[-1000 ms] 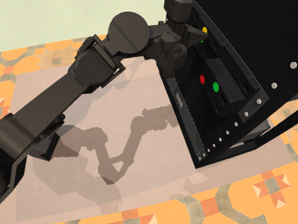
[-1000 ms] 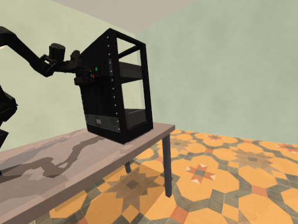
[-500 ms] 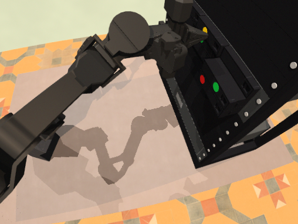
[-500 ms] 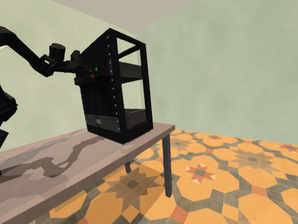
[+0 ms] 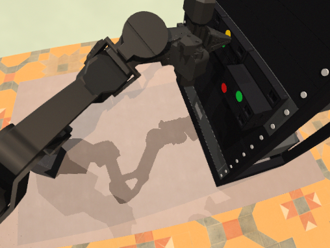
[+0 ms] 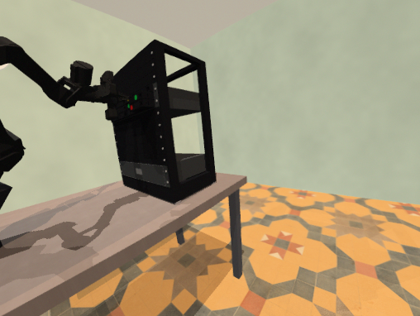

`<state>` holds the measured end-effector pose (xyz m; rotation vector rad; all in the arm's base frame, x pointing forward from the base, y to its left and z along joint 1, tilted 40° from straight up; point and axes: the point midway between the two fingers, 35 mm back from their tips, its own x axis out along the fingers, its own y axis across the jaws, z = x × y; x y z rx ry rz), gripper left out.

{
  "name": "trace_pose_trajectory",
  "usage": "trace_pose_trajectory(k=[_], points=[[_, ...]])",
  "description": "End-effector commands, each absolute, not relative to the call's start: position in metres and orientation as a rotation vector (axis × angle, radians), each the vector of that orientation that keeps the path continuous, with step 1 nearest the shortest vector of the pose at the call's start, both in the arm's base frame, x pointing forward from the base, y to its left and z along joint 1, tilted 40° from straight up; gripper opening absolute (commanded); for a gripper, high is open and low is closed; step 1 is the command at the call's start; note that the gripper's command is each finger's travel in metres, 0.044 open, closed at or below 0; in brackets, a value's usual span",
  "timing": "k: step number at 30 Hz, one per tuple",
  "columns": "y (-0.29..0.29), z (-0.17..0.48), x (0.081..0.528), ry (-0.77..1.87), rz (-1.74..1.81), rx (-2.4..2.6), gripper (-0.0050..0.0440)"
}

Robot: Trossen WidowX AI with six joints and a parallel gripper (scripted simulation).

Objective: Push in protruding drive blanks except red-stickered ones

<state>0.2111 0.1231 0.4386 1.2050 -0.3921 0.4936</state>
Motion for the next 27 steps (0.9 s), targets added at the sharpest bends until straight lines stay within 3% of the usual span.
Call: trace_pose_trajectory(k=[1,27], points=[[0.1183,0.4566,0.2049,-0.429,0.523,1.234,0.0],[0.1185,0.4615,0.2083,-0.429,0.523,1.234,0.0]])
